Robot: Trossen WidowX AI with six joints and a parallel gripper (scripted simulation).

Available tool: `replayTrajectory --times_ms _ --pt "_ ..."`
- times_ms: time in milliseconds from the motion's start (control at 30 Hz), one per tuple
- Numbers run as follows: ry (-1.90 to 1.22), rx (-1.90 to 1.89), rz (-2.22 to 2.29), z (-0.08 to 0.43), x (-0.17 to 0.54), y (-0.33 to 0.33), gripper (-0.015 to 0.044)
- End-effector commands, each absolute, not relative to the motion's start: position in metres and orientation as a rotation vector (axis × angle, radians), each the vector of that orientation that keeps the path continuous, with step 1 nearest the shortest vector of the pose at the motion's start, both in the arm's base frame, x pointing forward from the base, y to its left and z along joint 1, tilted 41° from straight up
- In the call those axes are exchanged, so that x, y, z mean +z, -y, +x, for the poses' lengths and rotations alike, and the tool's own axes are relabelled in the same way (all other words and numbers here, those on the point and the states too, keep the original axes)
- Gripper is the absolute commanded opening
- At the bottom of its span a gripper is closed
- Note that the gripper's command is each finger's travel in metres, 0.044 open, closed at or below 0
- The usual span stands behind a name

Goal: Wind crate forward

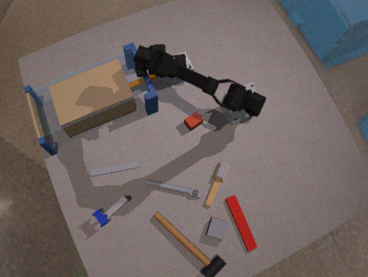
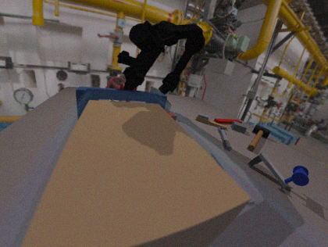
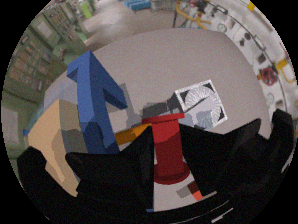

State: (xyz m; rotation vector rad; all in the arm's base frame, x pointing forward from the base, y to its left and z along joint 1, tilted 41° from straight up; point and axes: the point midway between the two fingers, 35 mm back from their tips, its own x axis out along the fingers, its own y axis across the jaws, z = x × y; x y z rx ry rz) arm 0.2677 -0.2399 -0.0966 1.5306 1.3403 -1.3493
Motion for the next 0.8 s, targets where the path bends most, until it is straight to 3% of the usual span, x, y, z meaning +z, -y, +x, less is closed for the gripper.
replayTrajectory --times_ms 0,767 --pt "-1.373 -1.341 1.543 0.265 -0.09 0.224 0.0" --pt "-1.374 -1.341 1.544 0.254 -0.076 0.207 0.0"
